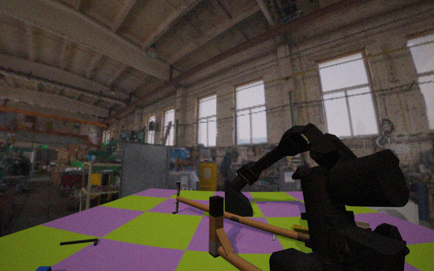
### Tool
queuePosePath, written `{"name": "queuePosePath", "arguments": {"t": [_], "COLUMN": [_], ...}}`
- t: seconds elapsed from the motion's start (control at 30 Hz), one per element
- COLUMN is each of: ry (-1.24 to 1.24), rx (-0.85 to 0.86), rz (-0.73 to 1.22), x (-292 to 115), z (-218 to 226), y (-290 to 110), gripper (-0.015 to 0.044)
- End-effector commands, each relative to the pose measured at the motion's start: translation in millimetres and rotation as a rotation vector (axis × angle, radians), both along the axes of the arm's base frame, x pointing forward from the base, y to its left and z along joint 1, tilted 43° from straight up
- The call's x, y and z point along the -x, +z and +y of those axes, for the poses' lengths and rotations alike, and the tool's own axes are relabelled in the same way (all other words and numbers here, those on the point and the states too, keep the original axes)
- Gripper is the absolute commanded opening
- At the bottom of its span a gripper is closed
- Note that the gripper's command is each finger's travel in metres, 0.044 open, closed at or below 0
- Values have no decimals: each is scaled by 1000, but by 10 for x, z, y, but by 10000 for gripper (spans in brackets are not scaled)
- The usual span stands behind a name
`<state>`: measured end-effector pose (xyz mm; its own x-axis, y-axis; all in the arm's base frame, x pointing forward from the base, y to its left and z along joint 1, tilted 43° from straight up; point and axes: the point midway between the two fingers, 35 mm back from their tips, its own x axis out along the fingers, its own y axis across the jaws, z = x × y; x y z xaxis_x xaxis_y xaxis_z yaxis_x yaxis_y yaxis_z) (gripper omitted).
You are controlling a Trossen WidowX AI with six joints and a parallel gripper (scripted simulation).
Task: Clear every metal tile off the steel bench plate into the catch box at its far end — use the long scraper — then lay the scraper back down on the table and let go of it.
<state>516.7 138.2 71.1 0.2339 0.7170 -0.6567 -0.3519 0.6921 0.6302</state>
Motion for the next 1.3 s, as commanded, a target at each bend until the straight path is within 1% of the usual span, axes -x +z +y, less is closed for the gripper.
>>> {"name": "queuePosePath", "arguments": {"t": [0.0, 1.27], "ry": [5, 5], "rx": [1, 1], "rz": [2, 1], "x": [-26, -268], "z": [-14, -217], "y": [-52, -248], "gripper": [0, 0]}}
